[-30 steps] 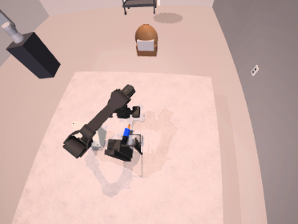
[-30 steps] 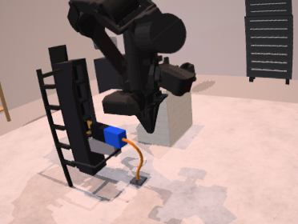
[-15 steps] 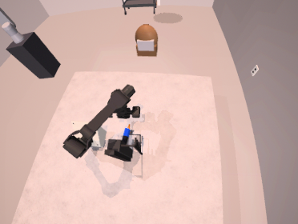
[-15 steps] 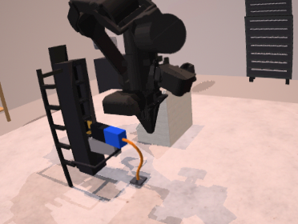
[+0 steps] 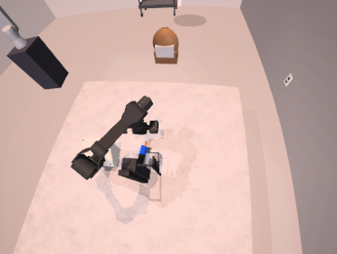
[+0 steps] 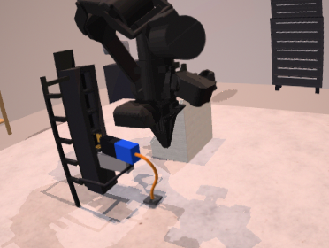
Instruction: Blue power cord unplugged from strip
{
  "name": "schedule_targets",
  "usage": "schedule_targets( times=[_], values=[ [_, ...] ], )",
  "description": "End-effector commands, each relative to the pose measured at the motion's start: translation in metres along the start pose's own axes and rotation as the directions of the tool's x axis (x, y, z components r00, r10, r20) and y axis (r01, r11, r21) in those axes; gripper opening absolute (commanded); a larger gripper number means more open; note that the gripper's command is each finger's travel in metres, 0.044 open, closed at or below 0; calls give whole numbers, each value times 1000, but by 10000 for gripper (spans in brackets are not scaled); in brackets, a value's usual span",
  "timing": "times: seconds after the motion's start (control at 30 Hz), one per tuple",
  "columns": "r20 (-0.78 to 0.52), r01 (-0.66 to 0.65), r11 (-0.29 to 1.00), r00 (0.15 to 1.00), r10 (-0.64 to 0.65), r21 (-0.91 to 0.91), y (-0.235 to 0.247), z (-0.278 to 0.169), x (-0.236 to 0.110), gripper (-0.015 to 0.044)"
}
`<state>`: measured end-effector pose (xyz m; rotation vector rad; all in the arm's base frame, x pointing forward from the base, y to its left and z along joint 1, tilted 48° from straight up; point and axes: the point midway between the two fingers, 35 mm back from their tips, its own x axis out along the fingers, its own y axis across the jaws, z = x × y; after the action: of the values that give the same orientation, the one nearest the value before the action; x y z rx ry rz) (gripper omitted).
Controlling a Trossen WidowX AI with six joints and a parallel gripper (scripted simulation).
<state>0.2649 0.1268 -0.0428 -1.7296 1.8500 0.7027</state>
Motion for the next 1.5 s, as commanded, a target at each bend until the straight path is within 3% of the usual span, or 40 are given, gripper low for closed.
schedule_targets(
  times=[0.0, 0.63, 0.83, 1.13, 1.47],
  values=[
    [2, 0, 1000, 1000, 0, 2, 0, 0, -1, 0],
    [2, 0, 1000, 1000, 0, 2, -1, 0, -2, 0],
    [0, 0, 1000, 1000, 0, 0, 0, 0, 0, 157],
    [0, 0, 1000, 1000, 0, 0, 0, 0, 0, 160],
    [0, 0, 1000, 1000, 0, 0, 0, 0, 0, 422]
  ],
)
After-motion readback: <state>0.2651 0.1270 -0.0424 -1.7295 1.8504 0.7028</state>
